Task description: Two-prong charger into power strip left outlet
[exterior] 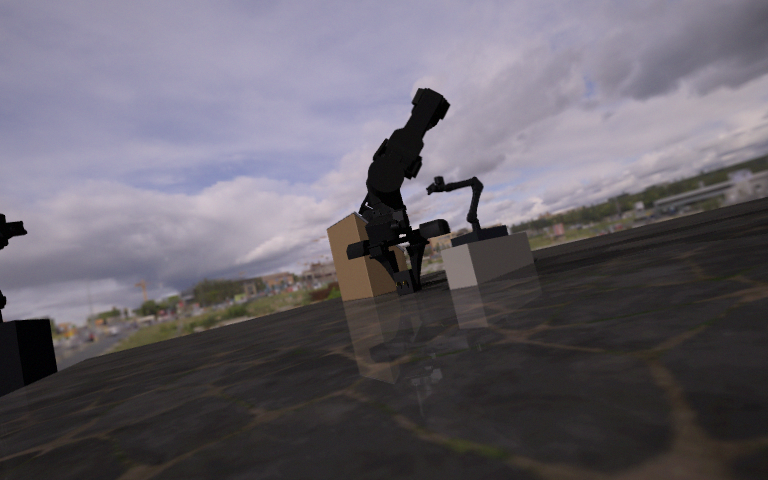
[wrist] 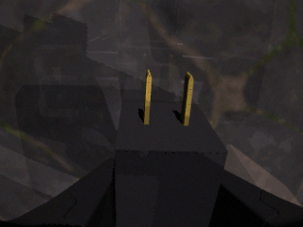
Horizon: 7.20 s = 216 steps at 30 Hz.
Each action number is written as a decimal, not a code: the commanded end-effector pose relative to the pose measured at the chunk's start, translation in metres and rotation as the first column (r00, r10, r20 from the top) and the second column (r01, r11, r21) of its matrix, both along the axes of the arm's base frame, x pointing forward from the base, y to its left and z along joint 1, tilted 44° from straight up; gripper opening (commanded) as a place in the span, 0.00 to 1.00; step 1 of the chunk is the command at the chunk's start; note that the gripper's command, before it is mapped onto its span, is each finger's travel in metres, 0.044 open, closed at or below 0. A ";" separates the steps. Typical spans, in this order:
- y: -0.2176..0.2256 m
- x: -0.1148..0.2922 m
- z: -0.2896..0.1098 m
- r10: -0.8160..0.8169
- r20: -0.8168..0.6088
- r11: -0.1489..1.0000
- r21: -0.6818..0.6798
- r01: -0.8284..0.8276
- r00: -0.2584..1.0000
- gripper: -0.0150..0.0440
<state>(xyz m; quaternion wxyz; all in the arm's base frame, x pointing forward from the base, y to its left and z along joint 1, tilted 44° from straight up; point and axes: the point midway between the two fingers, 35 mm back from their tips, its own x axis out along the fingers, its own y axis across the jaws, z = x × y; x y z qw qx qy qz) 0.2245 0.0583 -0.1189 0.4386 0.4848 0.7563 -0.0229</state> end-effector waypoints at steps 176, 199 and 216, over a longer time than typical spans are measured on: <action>0.072 0.077 0.067 0.622 0.681 0.672 -0.211 -0.710 0.386 0.25; 0.074 0.085 0.068 0.622 0.681 0.672 -0.211 -0.710 0.386 0.25; 0.077 0.091 0.069 0.622 0.682 0.672 -0.212 -0.710 0.386 0.25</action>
